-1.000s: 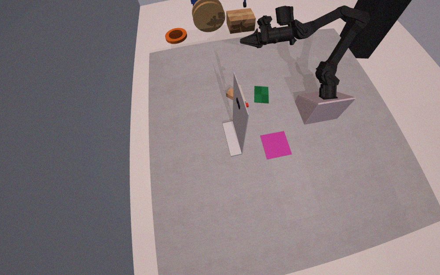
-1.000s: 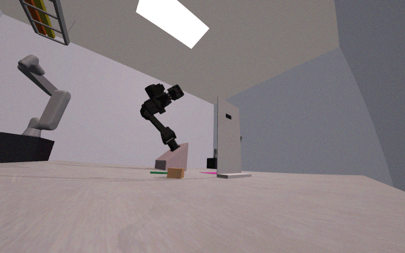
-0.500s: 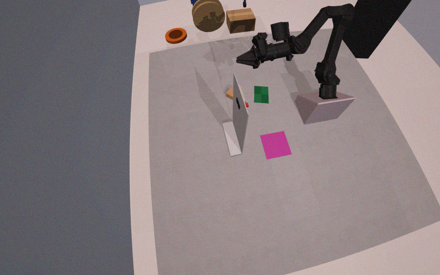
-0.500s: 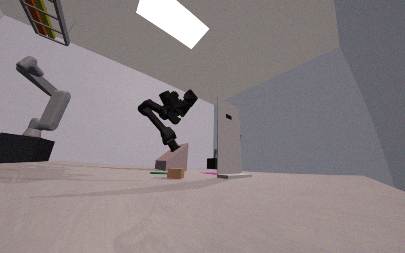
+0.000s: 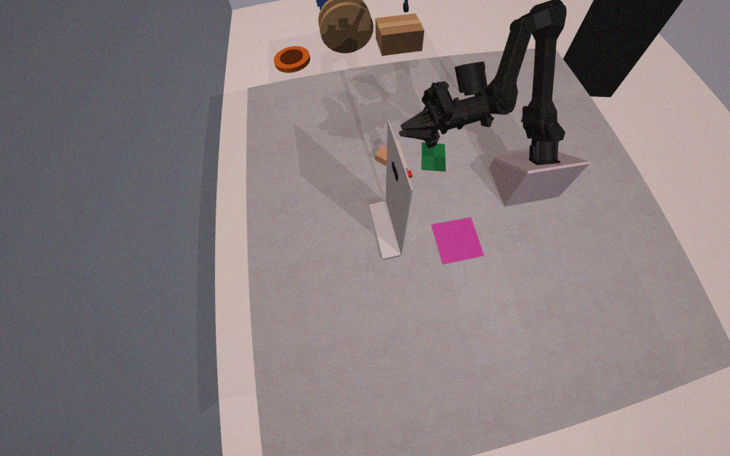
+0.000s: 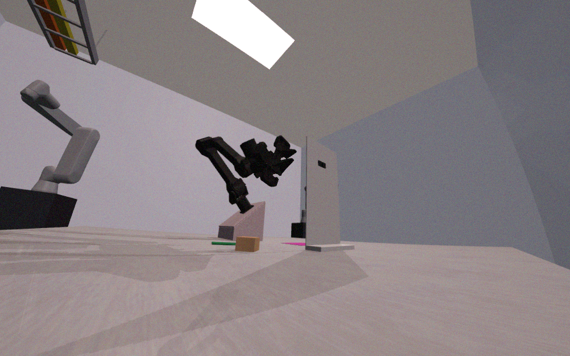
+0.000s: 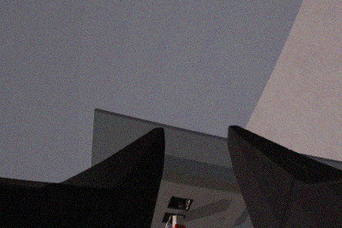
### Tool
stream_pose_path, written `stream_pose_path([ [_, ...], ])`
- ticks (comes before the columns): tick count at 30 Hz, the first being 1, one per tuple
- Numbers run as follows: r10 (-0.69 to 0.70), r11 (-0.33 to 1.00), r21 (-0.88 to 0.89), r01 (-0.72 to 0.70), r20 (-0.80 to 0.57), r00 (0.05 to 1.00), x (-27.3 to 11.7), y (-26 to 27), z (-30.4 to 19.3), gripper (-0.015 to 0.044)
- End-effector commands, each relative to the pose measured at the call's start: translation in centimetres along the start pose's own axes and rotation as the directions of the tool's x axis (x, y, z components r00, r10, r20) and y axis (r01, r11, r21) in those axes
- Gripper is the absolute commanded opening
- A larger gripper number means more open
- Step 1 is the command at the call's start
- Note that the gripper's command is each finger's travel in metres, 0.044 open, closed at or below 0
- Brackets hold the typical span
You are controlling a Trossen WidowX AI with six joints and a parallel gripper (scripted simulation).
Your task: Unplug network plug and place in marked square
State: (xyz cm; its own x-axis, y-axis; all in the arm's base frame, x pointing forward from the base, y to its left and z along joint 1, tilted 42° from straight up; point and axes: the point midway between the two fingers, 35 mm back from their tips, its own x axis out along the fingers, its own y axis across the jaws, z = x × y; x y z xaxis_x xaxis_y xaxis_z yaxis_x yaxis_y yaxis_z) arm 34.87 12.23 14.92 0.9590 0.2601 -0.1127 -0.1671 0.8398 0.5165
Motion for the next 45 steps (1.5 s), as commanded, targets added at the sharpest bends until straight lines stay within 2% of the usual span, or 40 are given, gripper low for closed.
stream_pose_path([
  [1, 0.008, 0.998, 0.057, -0.006, -0.036, 0.999, -0.3, -0.1, -2.6, 0.0156],
  [19, 0.094, 0.955, 0.293, -0.049, -0.142, 0.985, -3.2, 1.0, -10.5, 0.0156],
  [45, 0.094, 0.954, 0.296, -0.048, -0.142, 0.985, 0.1, 1.1, -10.2, 0.0156],
])
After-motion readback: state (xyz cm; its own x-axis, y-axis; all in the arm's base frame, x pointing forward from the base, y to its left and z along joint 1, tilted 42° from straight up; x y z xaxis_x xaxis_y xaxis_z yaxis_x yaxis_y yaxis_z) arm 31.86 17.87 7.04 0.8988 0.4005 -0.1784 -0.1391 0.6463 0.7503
